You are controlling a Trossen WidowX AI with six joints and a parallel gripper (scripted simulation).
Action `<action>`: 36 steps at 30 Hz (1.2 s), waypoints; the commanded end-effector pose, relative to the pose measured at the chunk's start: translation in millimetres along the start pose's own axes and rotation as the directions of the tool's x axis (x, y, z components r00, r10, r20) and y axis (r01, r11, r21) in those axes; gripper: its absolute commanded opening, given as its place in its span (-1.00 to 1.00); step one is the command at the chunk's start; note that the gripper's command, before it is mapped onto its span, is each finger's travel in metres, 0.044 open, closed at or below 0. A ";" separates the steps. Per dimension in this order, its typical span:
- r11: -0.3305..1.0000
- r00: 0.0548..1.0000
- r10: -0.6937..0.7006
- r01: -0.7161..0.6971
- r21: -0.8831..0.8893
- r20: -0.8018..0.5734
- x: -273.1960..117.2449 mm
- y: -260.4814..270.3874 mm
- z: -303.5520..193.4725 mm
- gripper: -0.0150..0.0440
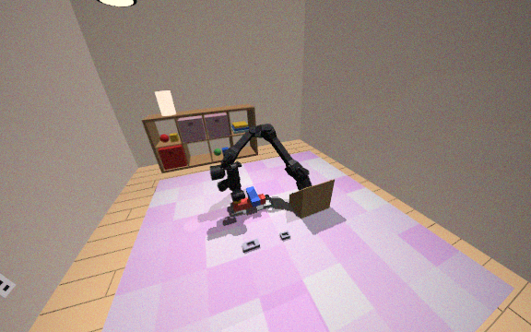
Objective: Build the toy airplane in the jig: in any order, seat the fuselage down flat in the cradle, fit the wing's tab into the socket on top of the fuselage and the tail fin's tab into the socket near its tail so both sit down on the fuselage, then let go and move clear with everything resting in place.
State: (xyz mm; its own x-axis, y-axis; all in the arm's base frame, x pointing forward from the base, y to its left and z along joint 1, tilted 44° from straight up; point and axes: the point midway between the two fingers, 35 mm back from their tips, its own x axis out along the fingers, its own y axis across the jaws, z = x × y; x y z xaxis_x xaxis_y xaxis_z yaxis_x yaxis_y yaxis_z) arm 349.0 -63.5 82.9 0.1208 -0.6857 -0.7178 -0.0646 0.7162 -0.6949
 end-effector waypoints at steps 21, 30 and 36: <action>1.000 1.000 0.000 0.000 0.002 0.000 -0.1 -0.3 0.1 0.39; 1.000 1.000 0.004 -0.004 -0.003 0.000 -69.4 1.5 2.5 0.39; 1.000 1.000 0.001 -0.001 -0.004 0.000 -91.4 2.7 2.7 0.39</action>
State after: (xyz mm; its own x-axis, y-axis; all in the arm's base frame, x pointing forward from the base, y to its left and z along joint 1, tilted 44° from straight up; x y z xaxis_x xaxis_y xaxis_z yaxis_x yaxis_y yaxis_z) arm 342.3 -2.8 141.8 0.1364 -0.6819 -0.7186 -0.0728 0.7165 -0.6938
